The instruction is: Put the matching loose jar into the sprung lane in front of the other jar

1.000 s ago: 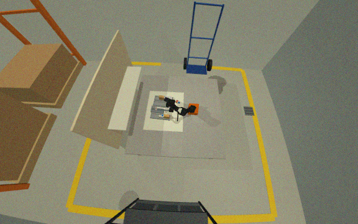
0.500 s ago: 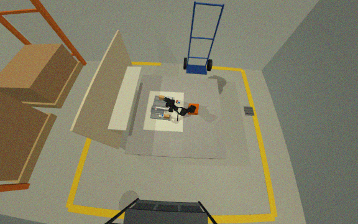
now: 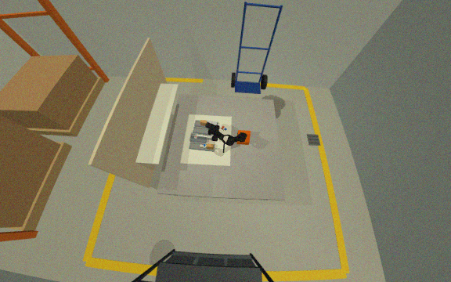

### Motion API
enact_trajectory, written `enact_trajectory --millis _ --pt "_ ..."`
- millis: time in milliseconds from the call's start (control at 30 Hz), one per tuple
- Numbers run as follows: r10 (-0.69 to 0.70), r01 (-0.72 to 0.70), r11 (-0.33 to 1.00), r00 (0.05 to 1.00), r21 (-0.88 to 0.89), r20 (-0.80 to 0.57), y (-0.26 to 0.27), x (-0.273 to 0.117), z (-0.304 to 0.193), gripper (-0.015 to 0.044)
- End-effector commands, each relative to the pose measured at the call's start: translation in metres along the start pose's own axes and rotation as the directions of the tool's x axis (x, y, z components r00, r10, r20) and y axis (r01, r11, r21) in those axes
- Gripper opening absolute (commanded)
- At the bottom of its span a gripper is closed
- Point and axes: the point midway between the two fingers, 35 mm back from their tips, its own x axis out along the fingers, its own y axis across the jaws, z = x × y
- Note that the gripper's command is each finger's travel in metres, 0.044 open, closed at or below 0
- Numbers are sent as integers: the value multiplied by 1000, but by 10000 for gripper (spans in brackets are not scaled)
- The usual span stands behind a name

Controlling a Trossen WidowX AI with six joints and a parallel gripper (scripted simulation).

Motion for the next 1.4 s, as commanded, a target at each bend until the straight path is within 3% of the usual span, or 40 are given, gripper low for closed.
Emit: enact_trajectory --millis 0,1367 --pt "3 -3 1000 1000 -11 17 1 -2 8 0" --pt "3 -3 1000 1000 -12 18 3 -4 27 0"
